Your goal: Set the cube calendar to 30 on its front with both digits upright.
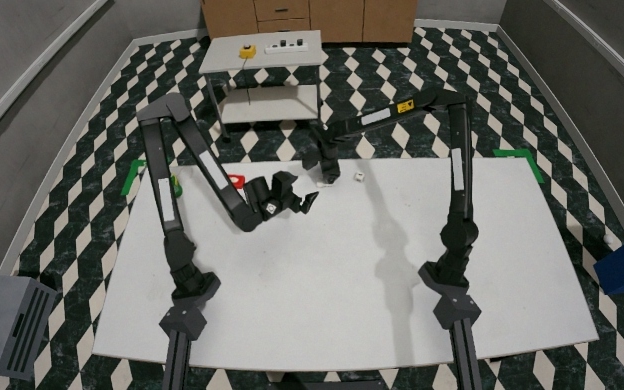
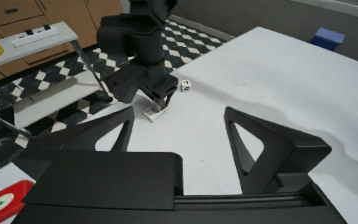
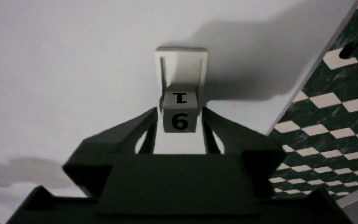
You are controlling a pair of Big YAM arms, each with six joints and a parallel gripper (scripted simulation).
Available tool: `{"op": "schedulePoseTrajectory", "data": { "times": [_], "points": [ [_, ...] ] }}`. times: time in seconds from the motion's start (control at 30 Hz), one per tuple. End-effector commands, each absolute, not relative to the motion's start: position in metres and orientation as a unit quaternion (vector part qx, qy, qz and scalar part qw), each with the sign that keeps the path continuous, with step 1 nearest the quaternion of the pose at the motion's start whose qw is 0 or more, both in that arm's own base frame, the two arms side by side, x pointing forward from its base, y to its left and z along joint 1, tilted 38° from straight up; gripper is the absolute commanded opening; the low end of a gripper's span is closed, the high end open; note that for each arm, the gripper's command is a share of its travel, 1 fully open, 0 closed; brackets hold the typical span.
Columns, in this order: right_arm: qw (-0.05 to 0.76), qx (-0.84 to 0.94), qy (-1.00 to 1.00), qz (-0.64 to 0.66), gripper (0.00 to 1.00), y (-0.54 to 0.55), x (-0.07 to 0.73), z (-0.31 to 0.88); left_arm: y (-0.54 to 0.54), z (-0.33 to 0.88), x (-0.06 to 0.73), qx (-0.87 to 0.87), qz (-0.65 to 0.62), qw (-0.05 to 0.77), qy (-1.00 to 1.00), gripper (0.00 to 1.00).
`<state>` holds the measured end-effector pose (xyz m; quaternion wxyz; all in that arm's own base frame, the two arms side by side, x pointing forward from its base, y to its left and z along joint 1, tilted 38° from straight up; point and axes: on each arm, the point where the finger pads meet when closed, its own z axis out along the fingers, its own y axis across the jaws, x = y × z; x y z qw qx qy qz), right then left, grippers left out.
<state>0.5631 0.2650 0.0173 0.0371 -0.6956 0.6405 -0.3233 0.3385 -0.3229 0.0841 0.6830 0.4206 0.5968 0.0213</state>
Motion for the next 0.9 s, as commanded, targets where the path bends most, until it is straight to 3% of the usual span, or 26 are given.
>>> {"op": "schedulePoseTrajectory", "data": {
  "times": [0.0,0.63,0.7,0.73,0.77,0.83,0.87],
  "points": [
    [0.056,-0.694,0.639,-0.327,0.45,0.275,0.579,0.028,-0.325,0.088,0.338,0.417,0.018,0.688,0.593,1.0],
    [0.064,-0.698,0.634,-0.326,0.24,0.282,0.56,0.035,-0.325,0.088,0.338,0.417,0.018,0.688,0.593,1.0],
    [0.064,-0.698,0.634,-0.326,0.01,0.284,0.563,0.033,-0.325,0.088,0.338,0.417,0.018,0.688,0.593,1.0],
    [0.061,-0.7,0.633,-0.326,0.0,0.282,0.557,0.032,-0.325,0.088,0.338,0.417,0.018,0.688,0.593,1.0],
    [0.065,-0.698,0.634,-0.326,0.0,0.283,0.56,0.034,-0.325,0.088,0.338,0.417,0.018,0.688,0.593,1.0],
    [0.066,-0.697,0.635,-0.327,0.23,0.285,0.56,0.04,-0.325,0.088,0.338,0.417,0.018,0.688,0.593,1.0],
    [0.063,-0.696,0.637,-0.326,0.25,0.285,0.556,0.042,-0.325,0.088,0.338,0.417,0.018,0.688,0.593,1.0]
  ]
}}
